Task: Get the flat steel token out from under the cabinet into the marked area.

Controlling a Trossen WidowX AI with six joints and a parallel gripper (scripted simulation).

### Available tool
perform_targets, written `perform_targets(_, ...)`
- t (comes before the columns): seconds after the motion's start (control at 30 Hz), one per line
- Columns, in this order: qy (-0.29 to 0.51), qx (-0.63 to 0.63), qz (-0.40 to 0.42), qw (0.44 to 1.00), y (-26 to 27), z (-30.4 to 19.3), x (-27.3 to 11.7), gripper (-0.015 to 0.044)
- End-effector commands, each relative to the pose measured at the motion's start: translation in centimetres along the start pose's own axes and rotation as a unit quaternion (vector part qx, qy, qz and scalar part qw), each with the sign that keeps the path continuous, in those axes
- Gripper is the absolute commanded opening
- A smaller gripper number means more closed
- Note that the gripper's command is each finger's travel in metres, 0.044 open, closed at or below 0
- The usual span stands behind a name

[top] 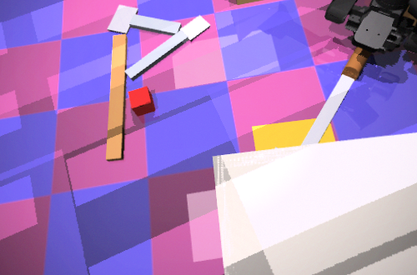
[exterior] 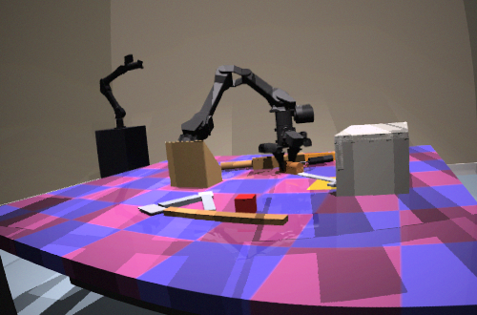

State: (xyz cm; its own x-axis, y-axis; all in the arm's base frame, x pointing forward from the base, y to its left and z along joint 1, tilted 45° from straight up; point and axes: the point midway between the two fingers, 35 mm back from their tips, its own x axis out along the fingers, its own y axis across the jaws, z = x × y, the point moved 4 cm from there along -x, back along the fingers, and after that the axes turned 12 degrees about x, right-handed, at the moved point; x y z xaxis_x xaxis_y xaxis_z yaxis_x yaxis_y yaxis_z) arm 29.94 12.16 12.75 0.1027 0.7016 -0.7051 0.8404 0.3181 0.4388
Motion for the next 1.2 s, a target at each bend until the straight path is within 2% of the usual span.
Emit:
perform_targets(0.0,0.000,0.001,0.001,1.000,-0.1,-0.6,-0.2,0.0000)
perform_targets(1.17,0.000,0.002,0.000,1.000,-0.9,-4.7,-0.3,0.0000)
